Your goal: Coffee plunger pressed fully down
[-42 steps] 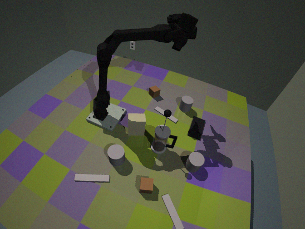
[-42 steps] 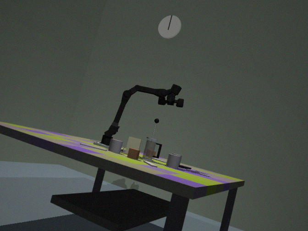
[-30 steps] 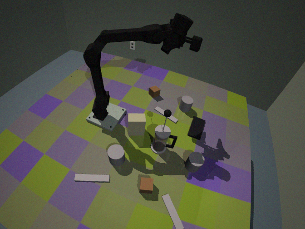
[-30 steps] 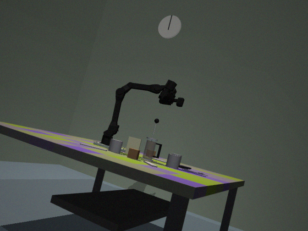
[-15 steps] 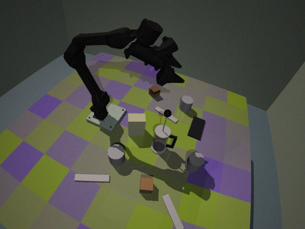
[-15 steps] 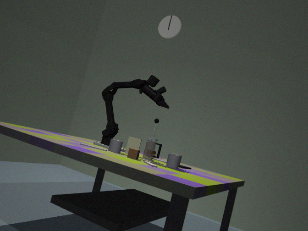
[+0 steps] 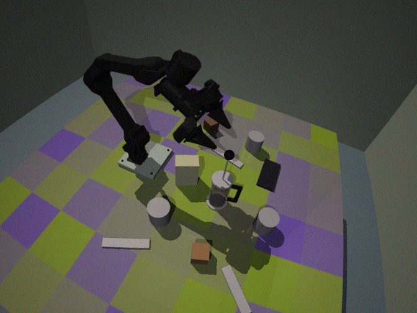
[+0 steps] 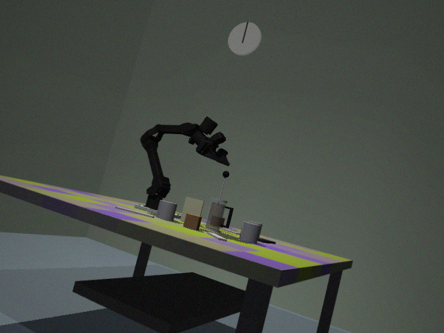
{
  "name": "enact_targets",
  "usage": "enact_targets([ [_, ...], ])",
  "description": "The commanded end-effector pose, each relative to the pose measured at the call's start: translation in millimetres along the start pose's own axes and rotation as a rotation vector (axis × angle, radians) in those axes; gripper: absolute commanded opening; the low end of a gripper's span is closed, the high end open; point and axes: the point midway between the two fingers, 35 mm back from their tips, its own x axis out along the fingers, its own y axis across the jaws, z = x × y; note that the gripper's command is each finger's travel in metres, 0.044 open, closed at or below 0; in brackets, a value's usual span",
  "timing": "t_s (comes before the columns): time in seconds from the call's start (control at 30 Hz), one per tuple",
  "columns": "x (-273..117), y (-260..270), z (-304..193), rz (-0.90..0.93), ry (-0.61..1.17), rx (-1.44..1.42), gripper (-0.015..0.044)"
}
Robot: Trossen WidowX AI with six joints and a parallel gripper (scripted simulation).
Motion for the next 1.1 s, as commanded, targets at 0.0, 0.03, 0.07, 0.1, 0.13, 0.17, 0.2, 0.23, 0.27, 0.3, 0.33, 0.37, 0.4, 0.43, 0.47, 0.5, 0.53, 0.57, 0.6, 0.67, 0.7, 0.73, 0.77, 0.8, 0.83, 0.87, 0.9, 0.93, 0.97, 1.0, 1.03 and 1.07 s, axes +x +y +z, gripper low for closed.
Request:
enact_targets([
  [0.0, 11, -2, -22, -0.011, 0.010, 0.007, 0.0440],
  [0.03, 11, -3, -22, -0.012, 0.010, 0.008, 0.0440],
  [0.07, 11, -3, -21, -0.013, 0.010, 0.008, 0.0440],
  [0.1, 11, -3, -21, -0.013, 0.010, 0.008, 0.0440],
  [0.13, 12, -3, -21, -0.013, 0.010, 0.008, 0.0440],
  [0.17, 12, -3, -21, -0.013, 0.010, 0.008, 0.0440],
  [0.2, 13, -3, -21, -0.013, 0.010, 0.008, 0.0440],
  [0.23, 15, -3, -21, -0.013, 0.010, 0.008, 0.0440],
  [0.27, 16, -3, -21, -0.013, 0.010, 0.008, 0.0440],
  [0.3, 18, -3, -21, -0.013, 0.010, 0.008, 0.0440],
  [0.33, 19, -3, -20, -0.013, 0.009, 0.008, 0.0440],
  [0.37, 21, -3, -20, -0.013, 0.009, 0.008, 0.0440],
  [0.4, 22, -3, -20, -0.013, 0.009, 0.008, 0.0440],
  [0.43, 24, -3, -20, -0.013, 0.009, 0.008, 0.0440],
  [0.47, 25, -3, -20, -0.013, 0.009, 0.008, 0.0440],
  [0.5, 27, -3, -20, -0.013, 0.009, 0.008, 0.0440],
  [0.53, 29, -3, -20, -0.013, 0.009, 0.008, 0.0440],
  [0.57, 30, -3, -20, -0.013, 0.008, 0.008, 0.0440],
  [0.6, 32, -3, -20, -0.013, 0.008, 0.008, 0.0440],
  [0.67, 35, -3, -20, -0.013, 0.008, 0.008, 0.0440],
  [0.7, 36, -3, -21, -0.013, 0.008, 0.008, 0.0440],
  [0.73, 38, -3, -21, -0.013, 0.008, 0.008, 0.0440],
  [0.77, 39, -3, -21, -0.014, 0.008, 0.008, 0.0440],
  [0.8, 41, -3, -21, -0.014, 0.008, 0.008, 0.0440],
  [0.83, 43, -3, -21, -0.014, 0.008, 0.008, 0.0440],
  [0.87, 44, -3, -21, -0.014, 0.007, 0.008, 0.0440],
  [0.9, 46, -4, -21, -0.014, 0.007, 0.008, 0.0440],
  [0.93, 47, -4, -21, -0.014, 0.007, 0.008, 0.0440],
  [0.97, 49, -4, -21, -0.014, 0.007, 0.009, 0.0440],
  [1.0, 50, -4, -21, -0.014, 0.007, 0.009, 0.0440],
  [1.03, 51, -4, -21, -0.014, 0.007, 0.009, 0.0440],
  [1.07, 51, -4, -21, -0.014, 0.007, 0.009, 0.0440],
])
